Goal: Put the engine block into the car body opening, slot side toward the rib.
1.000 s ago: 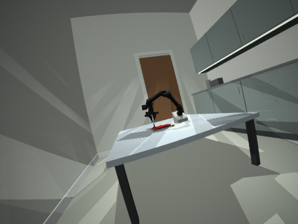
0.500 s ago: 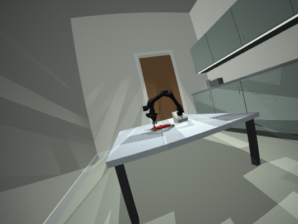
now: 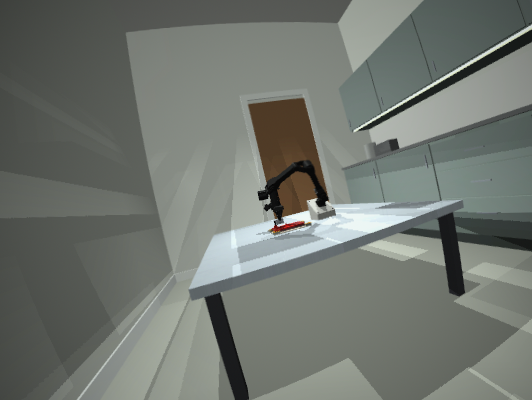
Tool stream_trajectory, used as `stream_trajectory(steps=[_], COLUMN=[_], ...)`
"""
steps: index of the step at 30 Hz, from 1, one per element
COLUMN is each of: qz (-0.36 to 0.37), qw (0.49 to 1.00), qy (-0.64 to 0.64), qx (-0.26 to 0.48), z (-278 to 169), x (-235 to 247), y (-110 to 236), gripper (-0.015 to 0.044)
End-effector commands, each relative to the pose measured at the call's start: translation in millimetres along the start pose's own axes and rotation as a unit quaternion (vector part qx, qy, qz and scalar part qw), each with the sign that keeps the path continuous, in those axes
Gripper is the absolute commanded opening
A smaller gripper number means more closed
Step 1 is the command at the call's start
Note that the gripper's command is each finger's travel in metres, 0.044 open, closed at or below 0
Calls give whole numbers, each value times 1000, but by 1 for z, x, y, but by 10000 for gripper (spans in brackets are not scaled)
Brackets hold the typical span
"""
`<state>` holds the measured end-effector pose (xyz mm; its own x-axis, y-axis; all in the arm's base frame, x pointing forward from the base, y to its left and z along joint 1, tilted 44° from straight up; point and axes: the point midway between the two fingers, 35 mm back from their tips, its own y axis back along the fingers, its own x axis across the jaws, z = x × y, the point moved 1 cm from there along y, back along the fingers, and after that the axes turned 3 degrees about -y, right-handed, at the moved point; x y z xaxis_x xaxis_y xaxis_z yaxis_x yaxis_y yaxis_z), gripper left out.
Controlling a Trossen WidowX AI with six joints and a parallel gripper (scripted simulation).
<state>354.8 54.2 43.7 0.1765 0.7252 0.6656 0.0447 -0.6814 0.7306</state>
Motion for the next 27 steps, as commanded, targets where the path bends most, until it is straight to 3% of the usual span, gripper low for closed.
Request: stream_trajectory(steps=[1, 6, 27], qz=[3, 3, 3], qw=[999, 997, 999], qy=[46, 75, 52], qx=[0, 0, 0], z=[-5, -5, -5], x=[6, 6, 6], y=[-2, -2, -2], gripper=[26, 157, 159])
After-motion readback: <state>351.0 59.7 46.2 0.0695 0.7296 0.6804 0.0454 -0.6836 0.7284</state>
